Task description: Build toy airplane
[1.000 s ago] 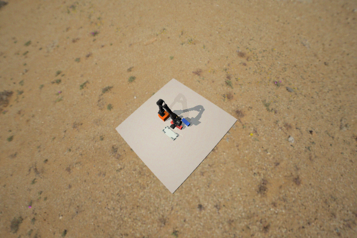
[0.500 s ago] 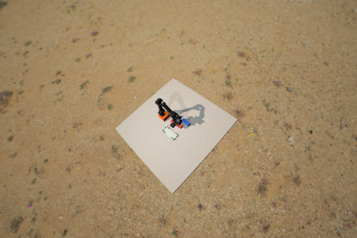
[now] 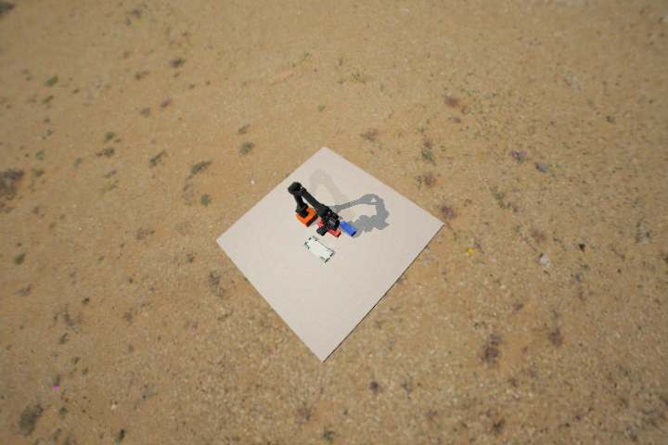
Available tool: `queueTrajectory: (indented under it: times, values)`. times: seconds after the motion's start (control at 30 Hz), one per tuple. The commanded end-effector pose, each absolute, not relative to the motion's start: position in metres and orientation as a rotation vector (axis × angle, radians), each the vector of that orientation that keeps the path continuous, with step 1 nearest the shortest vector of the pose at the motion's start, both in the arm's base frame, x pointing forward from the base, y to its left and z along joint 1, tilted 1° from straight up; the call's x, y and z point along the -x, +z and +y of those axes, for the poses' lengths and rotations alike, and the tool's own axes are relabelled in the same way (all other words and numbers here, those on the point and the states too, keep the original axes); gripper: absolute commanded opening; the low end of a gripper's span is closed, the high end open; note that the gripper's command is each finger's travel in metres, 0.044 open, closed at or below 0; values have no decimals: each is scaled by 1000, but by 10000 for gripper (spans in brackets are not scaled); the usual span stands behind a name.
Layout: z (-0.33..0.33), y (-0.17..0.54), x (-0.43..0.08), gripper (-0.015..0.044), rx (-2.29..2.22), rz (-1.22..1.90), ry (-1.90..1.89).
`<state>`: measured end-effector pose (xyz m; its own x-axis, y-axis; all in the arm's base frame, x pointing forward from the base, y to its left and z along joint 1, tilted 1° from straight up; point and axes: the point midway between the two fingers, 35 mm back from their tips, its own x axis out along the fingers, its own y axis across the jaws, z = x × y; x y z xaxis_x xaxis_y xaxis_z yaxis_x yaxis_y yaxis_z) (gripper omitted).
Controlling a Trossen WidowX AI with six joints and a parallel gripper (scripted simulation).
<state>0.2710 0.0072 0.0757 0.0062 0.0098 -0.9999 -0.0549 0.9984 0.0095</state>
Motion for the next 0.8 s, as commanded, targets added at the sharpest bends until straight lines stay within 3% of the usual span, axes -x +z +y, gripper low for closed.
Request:
queueTrajectory:
  times: [0.0,0.77]
  values:
    - [6,91,-270,0,36,1552,45]
    - [-27,93,-271,0,39,1558,31]
